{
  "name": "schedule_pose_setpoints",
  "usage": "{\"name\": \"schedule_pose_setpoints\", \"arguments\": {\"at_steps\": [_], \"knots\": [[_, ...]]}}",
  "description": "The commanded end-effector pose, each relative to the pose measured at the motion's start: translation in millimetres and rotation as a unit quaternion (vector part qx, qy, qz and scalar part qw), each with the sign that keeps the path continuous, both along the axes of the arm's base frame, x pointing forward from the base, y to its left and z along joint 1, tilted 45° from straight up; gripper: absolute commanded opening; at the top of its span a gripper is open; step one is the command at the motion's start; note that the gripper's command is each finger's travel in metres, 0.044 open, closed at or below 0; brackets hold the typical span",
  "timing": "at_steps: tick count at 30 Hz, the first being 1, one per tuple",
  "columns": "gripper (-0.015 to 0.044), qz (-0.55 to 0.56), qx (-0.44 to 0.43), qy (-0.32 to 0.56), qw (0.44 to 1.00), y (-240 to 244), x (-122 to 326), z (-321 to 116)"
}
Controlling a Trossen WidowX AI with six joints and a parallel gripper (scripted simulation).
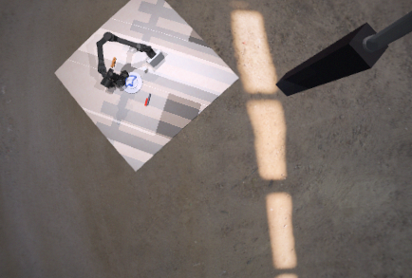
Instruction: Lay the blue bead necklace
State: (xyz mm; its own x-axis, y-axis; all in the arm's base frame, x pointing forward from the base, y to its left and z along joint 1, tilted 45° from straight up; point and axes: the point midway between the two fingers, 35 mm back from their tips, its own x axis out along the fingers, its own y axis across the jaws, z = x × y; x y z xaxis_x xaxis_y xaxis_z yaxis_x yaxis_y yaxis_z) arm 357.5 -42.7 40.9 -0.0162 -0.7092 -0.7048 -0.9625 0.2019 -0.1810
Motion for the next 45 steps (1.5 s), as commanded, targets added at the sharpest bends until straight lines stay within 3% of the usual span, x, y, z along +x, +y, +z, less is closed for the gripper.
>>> {"name": "schedule_pose_setpoints", "arguments": {"at_steps": [1,20,25,45], "knots": [[0.0120,0.002,0.000,0.000,1.000,-2,0,-2],[0.0120,0.003,-0.001,0.004,1.000,-21,-1,-21],[0.0000,0.000,0.001,0.002,1.000,-19,-1,-19],[0.0000,0.000,0.001,0.002,1.000,-19,-1,-19]]}}
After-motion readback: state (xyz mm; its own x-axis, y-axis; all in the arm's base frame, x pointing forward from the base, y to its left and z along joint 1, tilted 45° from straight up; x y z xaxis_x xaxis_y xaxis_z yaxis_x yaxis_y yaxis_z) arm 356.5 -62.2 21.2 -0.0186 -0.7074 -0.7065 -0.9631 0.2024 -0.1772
